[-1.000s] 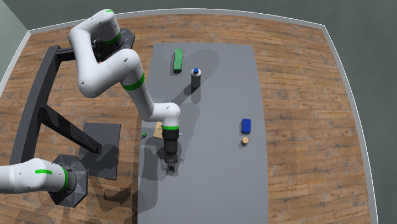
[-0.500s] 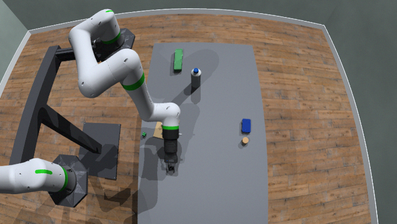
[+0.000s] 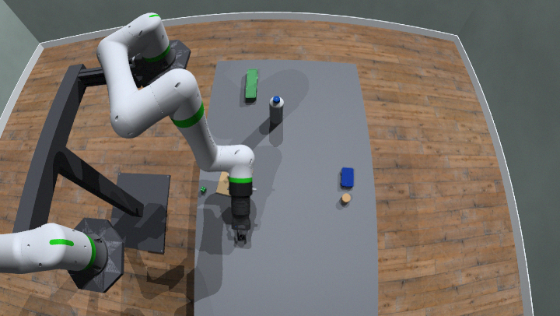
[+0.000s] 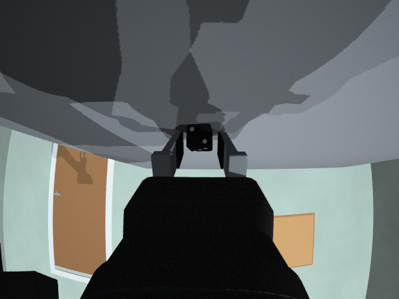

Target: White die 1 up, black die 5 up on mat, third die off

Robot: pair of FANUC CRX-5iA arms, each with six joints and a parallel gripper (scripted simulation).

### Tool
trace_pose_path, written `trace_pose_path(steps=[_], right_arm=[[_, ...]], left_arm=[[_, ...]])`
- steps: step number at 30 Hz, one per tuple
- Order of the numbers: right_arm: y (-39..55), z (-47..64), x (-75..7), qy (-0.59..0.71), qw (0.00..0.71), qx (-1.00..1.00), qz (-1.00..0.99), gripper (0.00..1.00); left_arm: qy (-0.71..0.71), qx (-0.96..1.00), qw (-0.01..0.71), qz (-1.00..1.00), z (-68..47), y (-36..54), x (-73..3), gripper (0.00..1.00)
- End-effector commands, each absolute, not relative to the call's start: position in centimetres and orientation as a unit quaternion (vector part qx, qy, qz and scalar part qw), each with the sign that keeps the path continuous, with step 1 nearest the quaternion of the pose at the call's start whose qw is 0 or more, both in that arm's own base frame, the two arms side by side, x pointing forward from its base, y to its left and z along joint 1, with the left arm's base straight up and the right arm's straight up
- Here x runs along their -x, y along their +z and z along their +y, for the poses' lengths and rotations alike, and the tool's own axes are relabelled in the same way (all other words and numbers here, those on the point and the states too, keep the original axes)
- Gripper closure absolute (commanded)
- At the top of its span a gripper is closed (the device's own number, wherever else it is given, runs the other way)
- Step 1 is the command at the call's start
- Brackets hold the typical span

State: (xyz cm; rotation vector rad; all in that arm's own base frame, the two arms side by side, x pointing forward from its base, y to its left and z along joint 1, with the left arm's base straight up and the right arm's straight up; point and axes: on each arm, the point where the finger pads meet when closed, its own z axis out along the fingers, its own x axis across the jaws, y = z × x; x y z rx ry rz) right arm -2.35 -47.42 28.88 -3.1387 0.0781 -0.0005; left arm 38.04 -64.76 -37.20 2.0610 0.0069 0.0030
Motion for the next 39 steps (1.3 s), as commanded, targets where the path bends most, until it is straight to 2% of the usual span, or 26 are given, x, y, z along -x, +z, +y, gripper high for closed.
trace_pose_path(steps=[1,39], right_arm=[[29.0,-47.4,2.4,0.000,0.000,1.000,0.025,0.00],[29.0,-47.4,2.4,0.000,0.000,1.000,0.025,0.00]], left_arm=[[0.002,-0.857,0.515,0.003,-64.8,-37.1,-38.1,0.30],[0.002,-0.857,0.515,0.003,-60.4,-34.7,-38.1,0.30]])
